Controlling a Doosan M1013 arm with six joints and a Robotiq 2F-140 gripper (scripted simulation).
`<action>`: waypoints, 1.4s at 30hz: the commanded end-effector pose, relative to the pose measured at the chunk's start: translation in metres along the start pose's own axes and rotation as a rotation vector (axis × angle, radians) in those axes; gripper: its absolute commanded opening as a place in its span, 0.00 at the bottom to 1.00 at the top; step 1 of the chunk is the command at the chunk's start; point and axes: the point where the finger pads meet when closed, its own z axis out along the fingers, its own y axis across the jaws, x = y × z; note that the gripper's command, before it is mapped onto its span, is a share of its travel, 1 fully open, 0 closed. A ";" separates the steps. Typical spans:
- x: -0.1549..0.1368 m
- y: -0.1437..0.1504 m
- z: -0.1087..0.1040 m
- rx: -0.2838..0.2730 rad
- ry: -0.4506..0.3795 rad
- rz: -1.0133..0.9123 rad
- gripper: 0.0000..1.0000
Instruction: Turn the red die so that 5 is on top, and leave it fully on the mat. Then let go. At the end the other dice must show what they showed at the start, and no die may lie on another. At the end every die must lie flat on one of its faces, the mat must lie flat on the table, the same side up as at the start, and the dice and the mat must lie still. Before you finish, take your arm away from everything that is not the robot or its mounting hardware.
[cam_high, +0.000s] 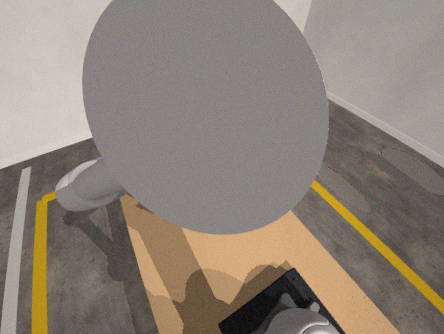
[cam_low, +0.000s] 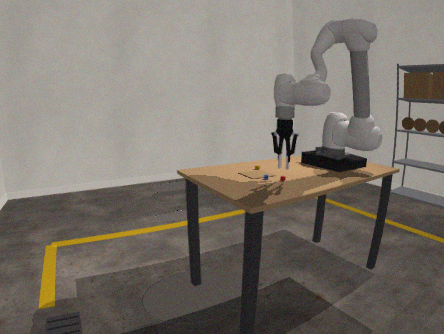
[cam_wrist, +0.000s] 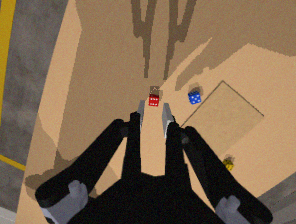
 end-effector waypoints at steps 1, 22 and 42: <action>0.000 0.000 0.005 0.000 0.000 0.000 0.21; 0.000 0.000 0.028 0.000 0.000 0.000 0.21; 0.000 0.000 0.030 0.000 0.000 0.000 0.21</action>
